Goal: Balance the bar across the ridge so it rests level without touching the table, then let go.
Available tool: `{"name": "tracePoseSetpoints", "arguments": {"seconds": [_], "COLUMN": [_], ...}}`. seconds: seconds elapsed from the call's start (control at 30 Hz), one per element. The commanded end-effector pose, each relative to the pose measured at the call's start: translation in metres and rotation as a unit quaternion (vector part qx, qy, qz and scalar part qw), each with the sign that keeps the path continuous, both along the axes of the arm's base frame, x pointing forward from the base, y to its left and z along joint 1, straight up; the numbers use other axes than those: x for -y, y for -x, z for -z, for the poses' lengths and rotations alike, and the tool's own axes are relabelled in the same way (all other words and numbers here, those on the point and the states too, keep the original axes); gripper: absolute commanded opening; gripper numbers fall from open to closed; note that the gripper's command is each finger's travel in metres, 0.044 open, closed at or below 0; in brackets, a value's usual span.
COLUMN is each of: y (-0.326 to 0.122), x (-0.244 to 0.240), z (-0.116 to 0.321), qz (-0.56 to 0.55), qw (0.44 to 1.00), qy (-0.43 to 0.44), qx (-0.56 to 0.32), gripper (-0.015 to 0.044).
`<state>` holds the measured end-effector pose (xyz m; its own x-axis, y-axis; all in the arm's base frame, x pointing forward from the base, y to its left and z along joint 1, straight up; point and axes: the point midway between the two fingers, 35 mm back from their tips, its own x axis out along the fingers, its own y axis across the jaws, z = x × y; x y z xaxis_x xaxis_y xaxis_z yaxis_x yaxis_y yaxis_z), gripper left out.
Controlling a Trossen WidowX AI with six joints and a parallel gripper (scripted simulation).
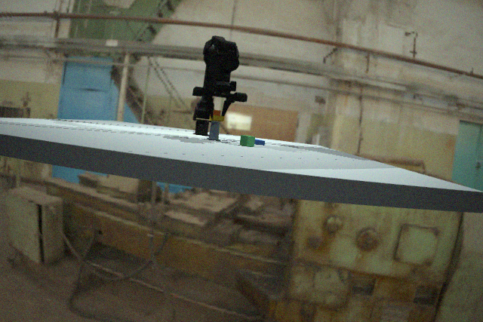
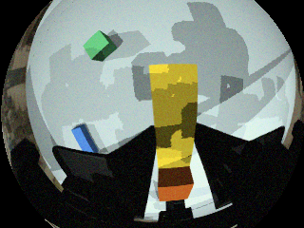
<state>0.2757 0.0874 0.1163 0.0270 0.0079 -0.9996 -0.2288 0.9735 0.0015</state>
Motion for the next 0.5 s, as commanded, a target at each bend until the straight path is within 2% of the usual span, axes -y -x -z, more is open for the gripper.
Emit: {"name": "tracePoseSetpoints", "arguments": {"seconds": [0.0,0.47], "y": [-0.0003,-0.0005], "x": [-0.0002,-0.0003], "z": [0.0012,0.0024], "qz": [0.003,0.003], "qw": [1.0,1.0], "qy": [-0.001,-0.001], "qx": [0.0,0.0], "gripper": [0.0,0.0]}}
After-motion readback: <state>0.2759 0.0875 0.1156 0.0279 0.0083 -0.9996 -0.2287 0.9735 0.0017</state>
